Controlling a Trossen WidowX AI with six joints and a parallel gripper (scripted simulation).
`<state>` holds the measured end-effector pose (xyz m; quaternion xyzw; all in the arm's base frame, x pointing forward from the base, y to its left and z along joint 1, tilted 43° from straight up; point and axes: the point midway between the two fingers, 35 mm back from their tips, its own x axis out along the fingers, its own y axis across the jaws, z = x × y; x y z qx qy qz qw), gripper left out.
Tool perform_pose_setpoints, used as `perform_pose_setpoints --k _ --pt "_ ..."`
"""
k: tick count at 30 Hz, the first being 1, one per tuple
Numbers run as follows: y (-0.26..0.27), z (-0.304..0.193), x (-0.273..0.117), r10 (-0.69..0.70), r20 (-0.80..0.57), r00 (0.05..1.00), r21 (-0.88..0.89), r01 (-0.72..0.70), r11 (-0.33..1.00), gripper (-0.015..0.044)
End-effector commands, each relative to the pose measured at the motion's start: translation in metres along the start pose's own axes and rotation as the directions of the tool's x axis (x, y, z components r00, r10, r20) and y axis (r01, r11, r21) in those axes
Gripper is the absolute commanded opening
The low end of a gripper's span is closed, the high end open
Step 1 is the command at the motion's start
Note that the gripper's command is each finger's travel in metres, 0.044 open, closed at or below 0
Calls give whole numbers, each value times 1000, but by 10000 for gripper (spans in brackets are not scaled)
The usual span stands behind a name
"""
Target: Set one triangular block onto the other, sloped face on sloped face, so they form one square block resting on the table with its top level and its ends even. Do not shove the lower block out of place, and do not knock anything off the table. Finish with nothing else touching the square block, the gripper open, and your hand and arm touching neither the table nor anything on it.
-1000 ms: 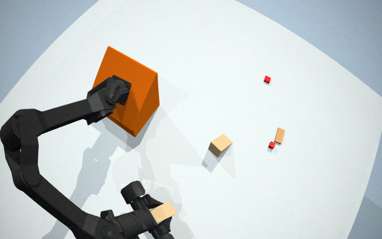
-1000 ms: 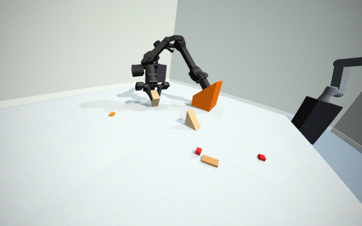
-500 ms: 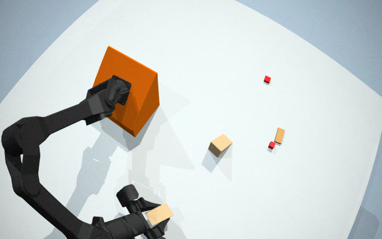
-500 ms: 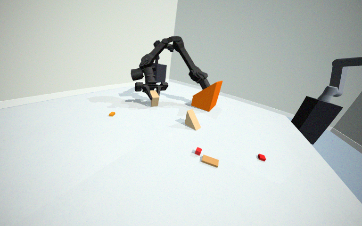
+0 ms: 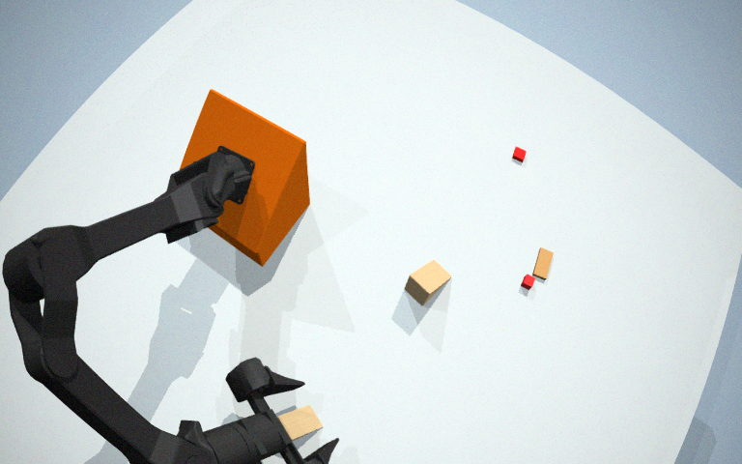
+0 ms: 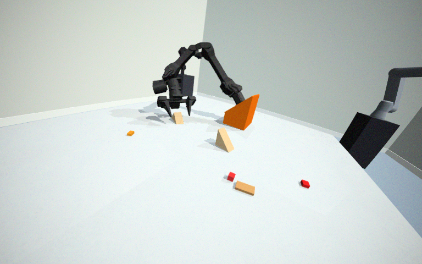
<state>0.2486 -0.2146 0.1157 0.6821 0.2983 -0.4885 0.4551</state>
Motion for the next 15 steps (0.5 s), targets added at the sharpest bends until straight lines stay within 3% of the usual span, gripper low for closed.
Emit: perform_pose_setpoints --k 1,7,15 --pt "1 -7 -7 0 3 1000 3 0 1000 440" --pt "0 -70 -66 0 -5 1000 1 0 1000 440" --pt "7 -51 -73 14 -1 1000 -14 -14 1000 440"
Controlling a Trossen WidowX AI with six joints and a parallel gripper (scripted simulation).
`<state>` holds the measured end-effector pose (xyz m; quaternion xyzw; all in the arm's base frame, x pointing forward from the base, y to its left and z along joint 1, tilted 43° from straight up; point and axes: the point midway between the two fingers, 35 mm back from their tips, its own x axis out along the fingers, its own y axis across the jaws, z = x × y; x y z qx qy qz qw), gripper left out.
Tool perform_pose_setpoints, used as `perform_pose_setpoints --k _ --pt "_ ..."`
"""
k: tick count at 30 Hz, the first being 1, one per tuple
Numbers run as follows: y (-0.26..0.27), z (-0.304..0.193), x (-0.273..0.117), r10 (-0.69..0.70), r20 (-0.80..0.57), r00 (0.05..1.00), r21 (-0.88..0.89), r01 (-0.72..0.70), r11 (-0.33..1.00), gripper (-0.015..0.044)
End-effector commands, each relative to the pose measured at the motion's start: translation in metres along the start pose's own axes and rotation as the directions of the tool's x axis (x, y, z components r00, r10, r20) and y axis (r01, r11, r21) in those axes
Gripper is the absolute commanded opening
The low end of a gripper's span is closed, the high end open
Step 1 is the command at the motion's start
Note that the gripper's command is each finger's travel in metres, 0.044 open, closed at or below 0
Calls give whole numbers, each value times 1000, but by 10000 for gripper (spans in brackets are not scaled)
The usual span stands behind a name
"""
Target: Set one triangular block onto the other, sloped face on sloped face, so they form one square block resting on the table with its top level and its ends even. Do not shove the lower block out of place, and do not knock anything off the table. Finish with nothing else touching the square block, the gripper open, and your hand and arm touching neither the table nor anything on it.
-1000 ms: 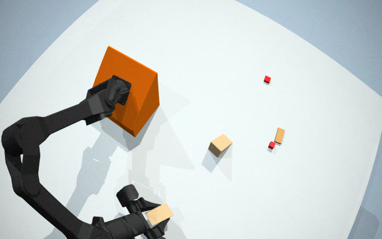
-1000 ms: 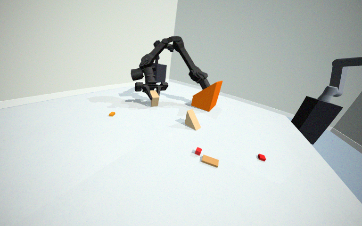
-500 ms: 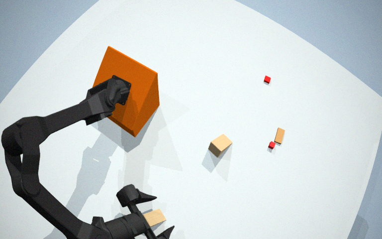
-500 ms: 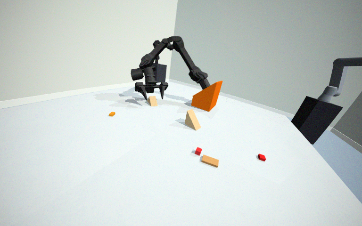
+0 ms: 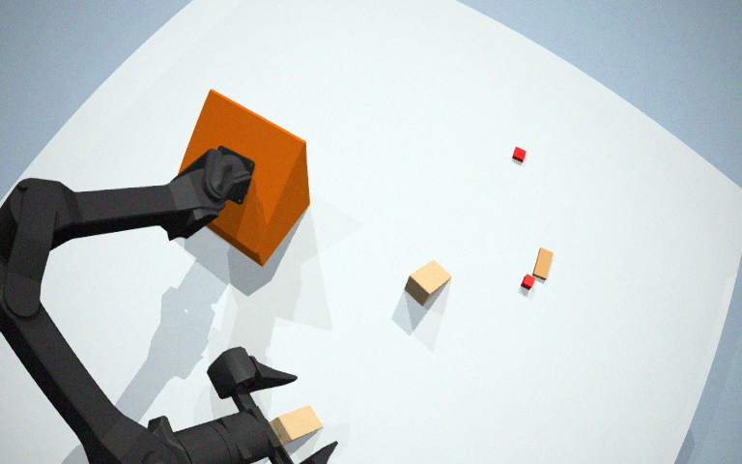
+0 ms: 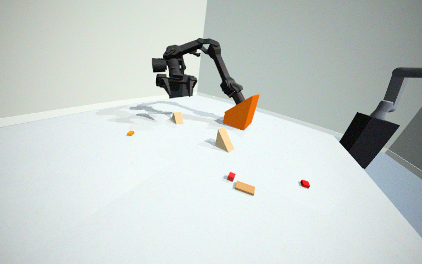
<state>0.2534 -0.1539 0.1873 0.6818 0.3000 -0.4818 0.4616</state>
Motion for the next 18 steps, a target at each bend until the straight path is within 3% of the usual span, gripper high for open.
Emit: perform_pose_setpoints --k 1,7,11,18 --pt "6 28 -11 2 13 1000 0 -2 1000 440" --pt "1 107 -46 -3 45 999 3 3 1000 440" --pt "-1 116 -50 -3 48 999 3 3 1000 440" --pt "0 120 -9 -4 46 999 4 4 1000 440"
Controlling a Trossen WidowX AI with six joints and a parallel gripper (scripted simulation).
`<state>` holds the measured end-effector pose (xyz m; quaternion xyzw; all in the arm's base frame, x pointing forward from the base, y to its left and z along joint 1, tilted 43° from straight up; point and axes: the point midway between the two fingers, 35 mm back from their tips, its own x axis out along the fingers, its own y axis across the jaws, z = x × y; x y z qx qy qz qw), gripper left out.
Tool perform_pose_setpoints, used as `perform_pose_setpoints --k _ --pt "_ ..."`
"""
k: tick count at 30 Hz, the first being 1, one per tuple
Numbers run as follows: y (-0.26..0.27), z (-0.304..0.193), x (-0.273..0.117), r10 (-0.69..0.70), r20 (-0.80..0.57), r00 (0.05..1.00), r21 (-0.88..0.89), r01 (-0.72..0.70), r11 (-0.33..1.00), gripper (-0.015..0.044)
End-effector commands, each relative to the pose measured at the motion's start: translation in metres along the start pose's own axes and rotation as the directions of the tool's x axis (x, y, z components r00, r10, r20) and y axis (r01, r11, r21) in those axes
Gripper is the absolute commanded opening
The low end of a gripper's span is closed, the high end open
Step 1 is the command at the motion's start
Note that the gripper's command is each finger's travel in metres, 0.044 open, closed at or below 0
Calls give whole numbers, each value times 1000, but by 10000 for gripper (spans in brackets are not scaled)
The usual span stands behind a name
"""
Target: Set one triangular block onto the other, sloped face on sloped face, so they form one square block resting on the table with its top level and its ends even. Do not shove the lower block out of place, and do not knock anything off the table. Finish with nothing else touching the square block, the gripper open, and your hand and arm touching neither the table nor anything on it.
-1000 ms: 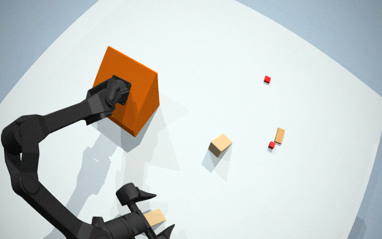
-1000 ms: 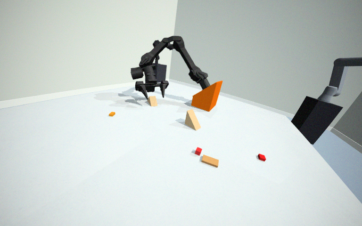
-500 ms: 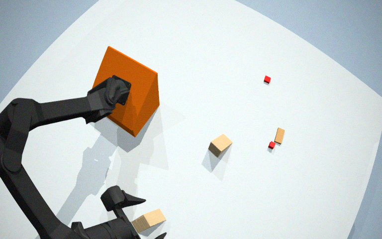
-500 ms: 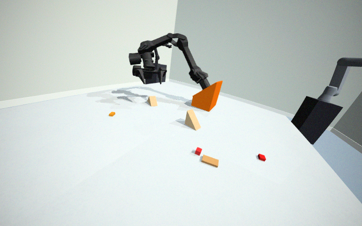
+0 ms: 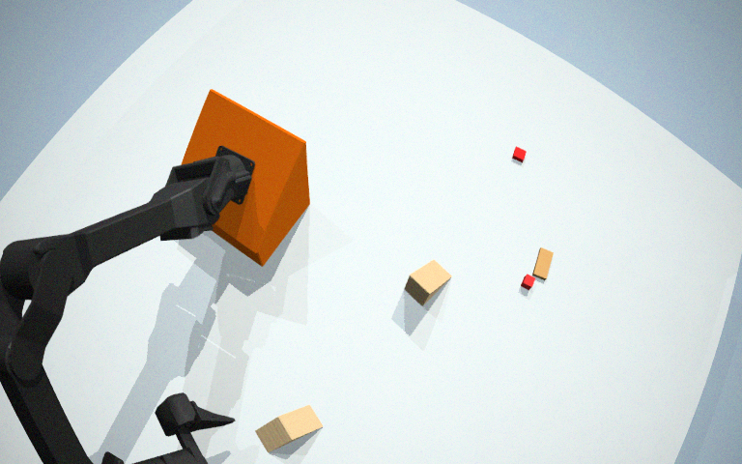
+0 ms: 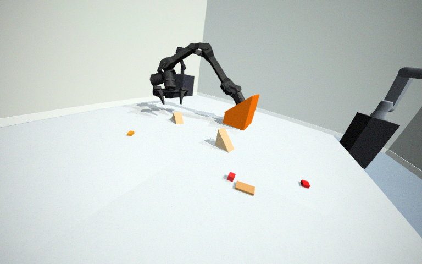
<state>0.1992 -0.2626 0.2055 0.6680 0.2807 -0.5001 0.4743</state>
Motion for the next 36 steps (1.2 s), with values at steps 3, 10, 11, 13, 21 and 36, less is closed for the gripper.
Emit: perform_pose_setpoints --k 3,10,11,13,21,36 --pt "-4 -1 46 -18 -18 1000 4 18 1000 440" --pt "-11 -5 85 -20 -20 1000 5 20 1000 440" --pt "-11 -5 85 -20 -20 1000 5 20 1000 440" --pt "-11 -5 85 -19 -20 1000 5 20 1000 440" --pt "-10 -4 83 -17 -23 1000 1 17 1000 414" --pt "-10 -4 83 -17 -23 1000 1 17 1000 118"
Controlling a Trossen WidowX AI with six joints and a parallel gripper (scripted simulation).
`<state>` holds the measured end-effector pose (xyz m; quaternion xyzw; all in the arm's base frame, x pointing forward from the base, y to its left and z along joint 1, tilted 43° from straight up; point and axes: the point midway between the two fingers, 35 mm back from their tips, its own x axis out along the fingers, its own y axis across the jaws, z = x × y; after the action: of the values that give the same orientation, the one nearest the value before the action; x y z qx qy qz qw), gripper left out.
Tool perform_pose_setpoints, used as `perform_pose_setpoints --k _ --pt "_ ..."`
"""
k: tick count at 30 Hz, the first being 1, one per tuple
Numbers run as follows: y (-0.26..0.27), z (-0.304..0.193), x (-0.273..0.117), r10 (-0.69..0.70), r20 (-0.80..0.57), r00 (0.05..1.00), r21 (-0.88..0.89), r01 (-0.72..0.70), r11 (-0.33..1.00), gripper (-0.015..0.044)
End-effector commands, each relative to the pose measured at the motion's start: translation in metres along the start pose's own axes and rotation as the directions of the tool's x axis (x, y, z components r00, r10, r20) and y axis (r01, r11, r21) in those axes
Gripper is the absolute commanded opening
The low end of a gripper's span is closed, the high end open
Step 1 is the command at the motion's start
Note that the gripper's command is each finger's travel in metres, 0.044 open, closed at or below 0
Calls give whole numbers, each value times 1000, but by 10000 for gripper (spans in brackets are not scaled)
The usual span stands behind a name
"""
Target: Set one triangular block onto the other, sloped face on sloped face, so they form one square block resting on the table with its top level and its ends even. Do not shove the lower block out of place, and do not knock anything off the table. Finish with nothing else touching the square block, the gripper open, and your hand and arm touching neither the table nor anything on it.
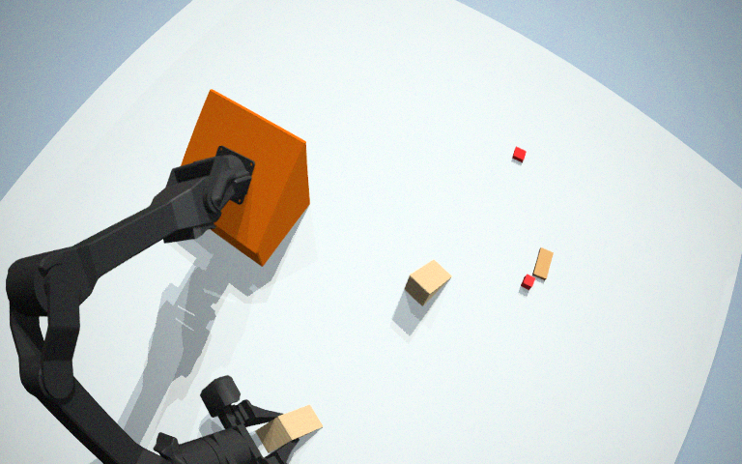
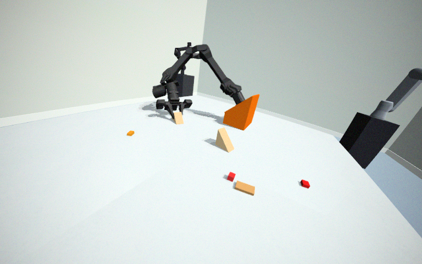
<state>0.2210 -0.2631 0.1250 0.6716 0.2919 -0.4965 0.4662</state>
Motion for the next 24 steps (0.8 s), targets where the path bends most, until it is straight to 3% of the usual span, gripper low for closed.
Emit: perform_pose_setpoints --k 1,6,24 --pt "0 0 0 0 0 1000 0 0 1000 111" --pt "1 -2 -2 0 0 1000 0 0 1000 0" --pt "3 -62 -62 1 -4 1000 1 -1 1000 0"
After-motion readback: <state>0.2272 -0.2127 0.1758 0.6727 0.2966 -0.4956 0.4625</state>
